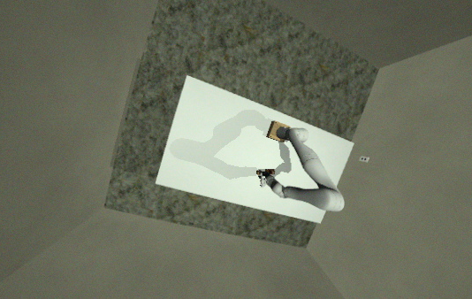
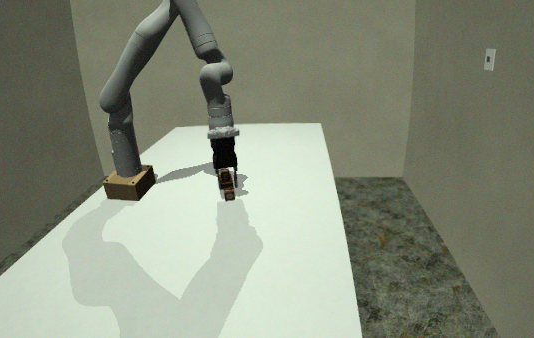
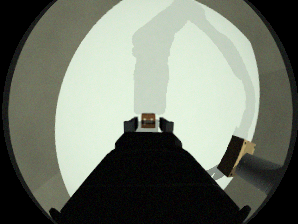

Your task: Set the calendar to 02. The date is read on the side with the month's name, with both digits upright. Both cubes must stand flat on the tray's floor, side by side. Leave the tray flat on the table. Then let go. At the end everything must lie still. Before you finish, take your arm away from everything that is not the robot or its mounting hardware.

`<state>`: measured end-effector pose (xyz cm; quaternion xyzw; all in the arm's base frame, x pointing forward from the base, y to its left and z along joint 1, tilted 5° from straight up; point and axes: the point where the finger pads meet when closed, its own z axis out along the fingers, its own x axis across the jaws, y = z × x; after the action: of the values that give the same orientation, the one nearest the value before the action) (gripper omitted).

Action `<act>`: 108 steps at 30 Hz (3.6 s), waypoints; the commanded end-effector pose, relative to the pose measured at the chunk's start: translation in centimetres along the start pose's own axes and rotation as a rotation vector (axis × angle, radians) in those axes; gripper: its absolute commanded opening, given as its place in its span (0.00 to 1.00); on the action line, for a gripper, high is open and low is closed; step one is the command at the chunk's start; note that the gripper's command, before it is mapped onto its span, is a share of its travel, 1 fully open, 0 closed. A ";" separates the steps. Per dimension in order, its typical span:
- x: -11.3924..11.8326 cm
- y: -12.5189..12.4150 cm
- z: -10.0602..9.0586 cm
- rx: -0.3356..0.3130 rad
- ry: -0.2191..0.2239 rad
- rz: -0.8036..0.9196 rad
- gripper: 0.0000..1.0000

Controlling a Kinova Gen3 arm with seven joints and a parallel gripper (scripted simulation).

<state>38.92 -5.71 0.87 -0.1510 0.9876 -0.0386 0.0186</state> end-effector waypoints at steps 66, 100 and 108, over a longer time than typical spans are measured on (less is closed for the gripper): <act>-0.1 0.0 0.0 0.000 -0.001 0.000 0.90; -0.1 0.0 2.6 0.000 -0.001 0.000 0.90; -0.1 0.0 2.9 0.000 -0.001 0.000 0.90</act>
<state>39.23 -5.80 -1.93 -0.1520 0.9874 -0.0385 0.0203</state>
